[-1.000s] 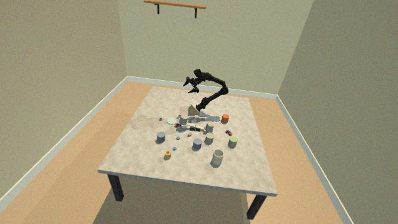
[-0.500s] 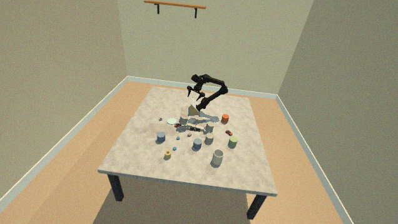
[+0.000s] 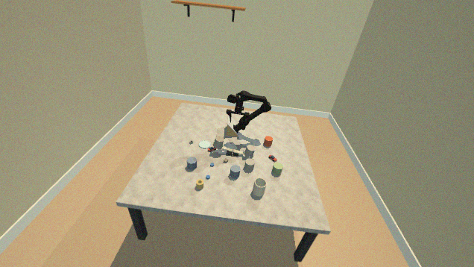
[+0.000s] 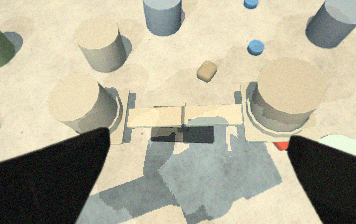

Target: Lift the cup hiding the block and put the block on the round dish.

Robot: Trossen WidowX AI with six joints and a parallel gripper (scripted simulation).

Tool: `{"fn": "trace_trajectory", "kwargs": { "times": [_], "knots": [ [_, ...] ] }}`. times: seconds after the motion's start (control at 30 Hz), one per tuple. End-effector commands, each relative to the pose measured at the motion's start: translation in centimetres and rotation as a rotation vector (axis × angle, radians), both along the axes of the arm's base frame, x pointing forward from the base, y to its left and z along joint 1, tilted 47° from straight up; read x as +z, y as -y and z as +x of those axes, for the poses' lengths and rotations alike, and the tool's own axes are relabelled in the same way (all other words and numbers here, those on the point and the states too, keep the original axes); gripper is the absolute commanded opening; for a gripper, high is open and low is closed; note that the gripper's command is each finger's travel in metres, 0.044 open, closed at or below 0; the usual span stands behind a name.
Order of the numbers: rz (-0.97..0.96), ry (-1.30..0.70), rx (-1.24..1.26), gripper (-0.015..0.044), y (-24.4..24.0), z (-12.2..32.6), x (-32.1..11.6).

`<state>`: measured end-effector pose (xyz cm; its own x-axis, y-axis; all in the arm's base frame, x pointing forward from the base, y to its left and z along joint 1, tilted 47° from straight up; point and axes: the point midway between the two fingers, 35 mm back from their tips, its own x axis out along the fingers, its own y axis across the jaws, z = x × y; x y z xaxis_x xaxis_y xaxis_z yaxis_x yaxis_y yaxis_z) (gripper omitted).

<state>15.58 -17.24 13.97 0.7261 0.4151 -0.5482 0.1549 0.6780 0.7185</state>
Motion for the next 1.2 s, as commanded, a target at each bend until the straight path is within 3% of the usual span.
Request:
{"fn": "trace_trajectory", "kwargs": {
  "times": [0.0, 1.17],
  "knots": [
    [-0.012, 0.02, 0.043, 0.044, -0.4, 0.6, 0.2],
    [-0.414, 0.307, 0.987, 0.044, -8.3, 10.7, 1.8]
  ]
}}
